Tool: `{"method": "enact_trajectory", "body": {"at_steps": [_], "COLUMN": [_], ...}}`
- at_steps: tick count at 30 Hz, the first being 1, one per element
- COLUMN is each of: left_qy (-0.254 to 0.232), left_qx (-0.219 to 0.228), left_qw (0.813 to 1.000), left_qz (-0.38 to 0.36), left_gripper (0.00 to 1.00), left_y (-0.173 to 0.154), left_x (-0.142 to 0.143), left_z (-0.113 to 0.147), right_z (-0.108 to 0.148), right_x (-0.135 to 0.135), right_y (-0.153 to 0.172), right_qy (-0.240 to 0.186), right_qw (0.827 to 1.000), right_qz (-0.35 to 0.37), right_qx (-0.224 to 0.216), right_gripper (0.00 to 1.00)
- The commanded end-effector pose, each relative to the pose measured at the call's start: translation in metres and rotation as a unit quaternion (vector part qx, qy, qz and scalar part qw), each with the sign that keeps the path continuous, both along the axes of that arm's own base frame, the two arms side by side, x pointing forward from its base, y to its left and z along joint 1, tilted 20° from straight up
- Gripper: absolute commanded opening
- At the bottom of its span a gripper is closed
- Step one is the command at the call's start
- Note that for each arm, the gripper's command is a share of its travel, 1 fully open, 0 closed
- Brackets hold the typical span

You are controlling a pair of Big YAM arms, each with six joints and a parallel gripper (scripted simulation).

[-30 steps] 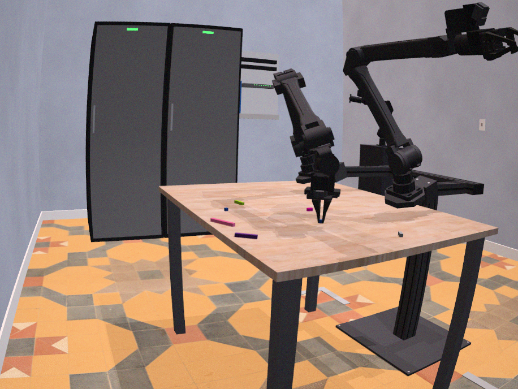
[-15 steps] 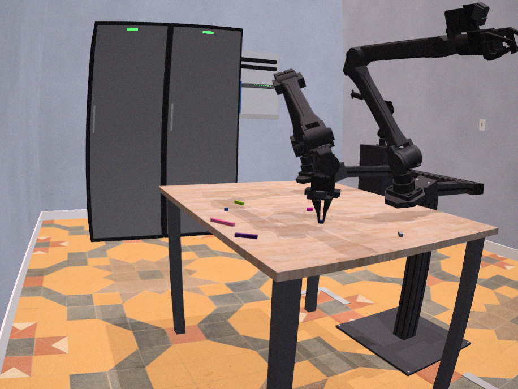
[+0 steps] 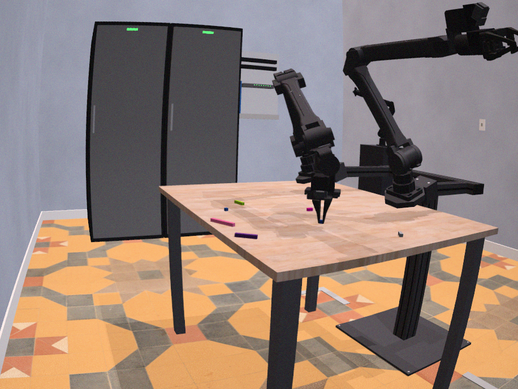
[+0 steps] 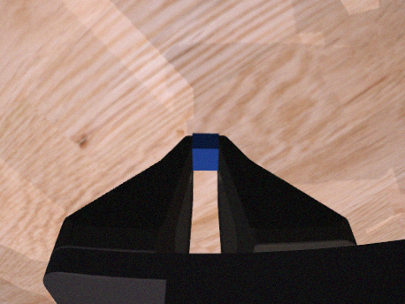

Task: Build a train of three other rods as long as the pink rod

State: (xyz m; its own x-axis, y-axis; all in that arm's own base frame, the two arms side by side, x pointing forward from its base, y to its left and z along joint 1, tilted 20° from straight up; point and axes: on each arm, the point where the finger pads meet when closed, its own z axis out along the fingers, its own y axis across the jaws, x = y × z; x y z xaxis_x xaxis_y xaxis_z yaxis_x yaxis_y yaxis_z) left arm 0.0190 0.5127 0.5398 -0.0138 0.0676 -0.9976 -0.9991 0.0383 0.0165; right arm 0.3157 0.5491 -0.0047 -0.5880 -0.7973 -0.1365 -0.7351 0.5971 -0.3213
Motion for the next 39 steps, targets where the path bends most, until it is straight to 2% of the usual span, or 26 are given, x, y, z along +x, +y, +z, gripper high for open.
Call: {"method": "enact_trajectory", "body": {"at_steps": [1, 39], "left_qy": [-0.009, -0.009], "left_qx": [0.016, 0.016], "left_qw": [1.0, 1.0], "left_qz": [0.008, 0.008], "left_gripper": [1.0, 1.0], "left_y": [-0.0069, -0.0069], "left_x": [-0.0073, -0.0073], "left_z": [0.0105, 0.0105], "right_z": [0.0105, 0.0099], "right_x": [0.0016, 0.0028], "right_y": [0.0239, 0.0221], "right_qy": [-0.007, -0.005], "right_qw": [1.0, 1.0], "right_qz": [0.014, 0.012], "right_qx": [0.018, 0.014], "right_gripper": [0.04, 0.04]}}
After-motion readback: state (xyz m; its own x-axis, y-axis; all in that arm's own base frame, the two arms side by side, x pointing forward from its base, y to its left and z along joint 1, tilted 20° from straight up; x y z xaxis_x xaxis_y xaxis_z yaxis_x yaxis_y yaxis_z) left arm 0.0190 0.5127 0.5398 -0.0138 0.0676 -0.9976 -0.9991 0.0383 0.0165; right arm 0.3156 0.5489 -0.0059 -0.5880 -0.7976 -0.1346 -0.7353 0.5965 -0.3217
